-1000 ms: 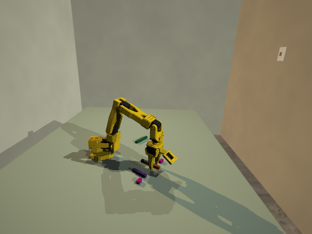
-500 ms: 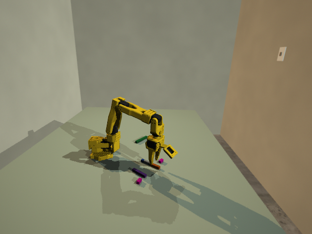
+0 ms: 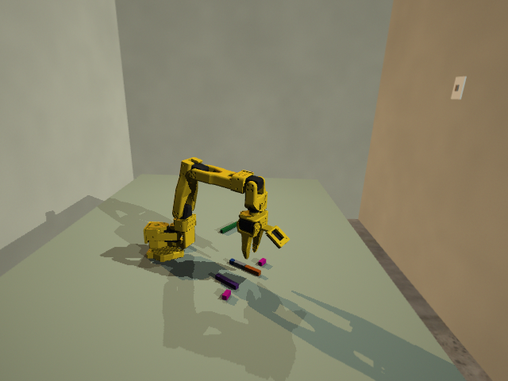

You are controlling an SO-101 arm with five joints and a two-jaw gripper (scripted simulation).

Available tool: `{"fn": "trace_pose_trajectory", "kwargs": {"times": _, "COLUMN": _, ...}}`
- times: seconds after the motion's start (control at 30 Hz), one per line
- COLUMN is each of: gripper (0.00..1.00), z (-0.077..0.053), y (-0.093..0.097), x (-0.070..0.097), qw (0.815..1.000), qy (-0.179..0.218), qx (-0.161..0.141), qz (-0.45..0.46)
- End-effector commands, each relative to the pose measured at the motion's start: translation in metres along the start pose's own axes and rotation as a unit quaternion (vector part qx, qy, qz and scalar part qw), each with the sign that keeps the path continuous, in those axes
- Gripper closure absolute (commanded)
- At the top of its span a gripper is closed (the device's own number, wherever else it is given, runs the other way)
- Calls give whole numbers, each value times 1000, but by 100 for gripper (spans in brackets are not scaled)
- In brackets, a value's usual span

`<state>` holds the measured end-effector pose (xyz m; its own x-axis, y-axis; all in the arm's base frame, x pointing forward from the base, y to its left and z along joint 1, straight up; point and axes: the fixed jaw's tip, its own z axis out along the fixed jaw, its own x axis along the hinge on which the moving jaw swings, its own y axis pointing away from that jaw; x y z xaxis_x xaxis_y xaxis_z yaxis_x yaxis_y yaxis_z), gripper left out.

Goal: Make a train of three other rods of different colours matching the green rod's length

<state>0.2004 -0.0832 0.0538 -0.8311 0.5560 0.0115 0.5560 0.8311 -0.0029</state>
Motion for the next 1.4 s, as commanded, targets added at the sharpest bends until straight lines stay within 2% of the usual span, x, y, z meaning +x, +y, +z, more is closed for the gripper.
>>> {"fn": "trace_pose_trajectory", "kwargs": {"times": 0.0, "gripper": 83, "z": -17, "y": 1, "x": -8, "qw": 999, "qy": -44, "qx": -8, "qz": -2}}
{"fn": "trace_pose_trajectory", "kwargs": {"times": 0.63, "gripper": 83, "z": -20, "y": 3, "x": -6, "qw": 999, "qy": -47, "qx": -8, "qz": -8}}
{"fn": "trace_pose_trajectory", "kwargs": {"times": 0.77, "gripper": 83, "z": -30, "y": 10, "x": 2, "qw": 997, "qy": -63, "qx": -11, "qz": -38}}
{"fn": "trace_pose_trajectory", "kwargs": {"times": 1.0, "gripper": 83, "z": -57, "y": 26, "x": 32, "qw": 985, "qy": -113, "qx": -22, "qz": -129}}
{"fn": "trace_pose_trajectory", "kwargs": {"times": 1.07, "gripper": 83, "z": -57, "y": 26, "x": 32, "qw": 985, "qy": -113, "qx": -22, "qz": -129}}
{"fn": "trace_pose_trajectory", "kwargs": {"times": 1.2, "gripper": 83, "z": -69, "y": 34, "x": 55, "qw": 970, "qy": -148, "qx": -31, "qz": -191}}
{"fn": "trace_pose_trajectory", "kwargs": {"times": 1.37, "gripper": 83, "z": -69, "y": 34, "x": 55, "qw": 970, "qy": -148, "qx": -31, "qz": -191}}
